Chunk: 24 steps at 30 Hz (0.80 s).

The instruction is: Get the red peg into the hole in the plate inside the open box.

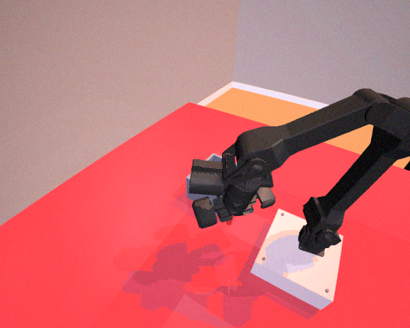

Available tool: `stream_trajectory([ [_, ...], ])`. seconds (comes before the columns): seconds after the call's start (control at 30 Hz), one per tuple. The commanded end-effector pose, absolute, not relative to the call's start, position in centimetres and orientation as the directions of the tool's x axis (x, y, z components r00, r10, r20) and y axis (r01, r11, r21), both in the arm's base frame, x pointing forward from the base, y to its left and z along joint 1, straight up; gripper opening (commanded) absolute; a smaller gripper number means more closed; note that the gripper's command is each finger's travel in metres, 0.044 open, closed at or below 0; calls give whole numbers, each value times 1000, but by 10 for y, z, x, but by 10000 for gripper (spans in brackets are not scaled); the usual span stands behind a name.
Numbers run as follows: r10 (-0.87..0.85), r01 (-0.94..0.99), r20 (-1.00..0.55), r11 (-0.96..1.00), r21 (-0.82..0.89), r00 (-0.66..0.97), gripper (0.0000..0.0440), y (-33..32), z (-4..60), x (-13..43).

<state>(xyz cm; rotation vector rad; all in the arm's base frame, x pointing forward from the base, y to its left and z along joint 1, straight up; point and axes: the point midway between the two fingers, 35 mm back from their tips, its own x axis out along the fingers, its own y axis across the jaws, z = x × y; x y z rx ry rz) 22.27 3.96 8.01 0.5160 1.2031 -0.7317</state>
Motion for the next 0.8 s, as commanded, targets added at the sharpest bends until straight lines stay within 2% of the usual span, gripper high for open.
stream_trajectory([
  [0.0,-247,743,-949,669,-19,197,0,31,92,231],
  [0.77,-293,825,-936,565,-4,196,0,-48,114,273],
])
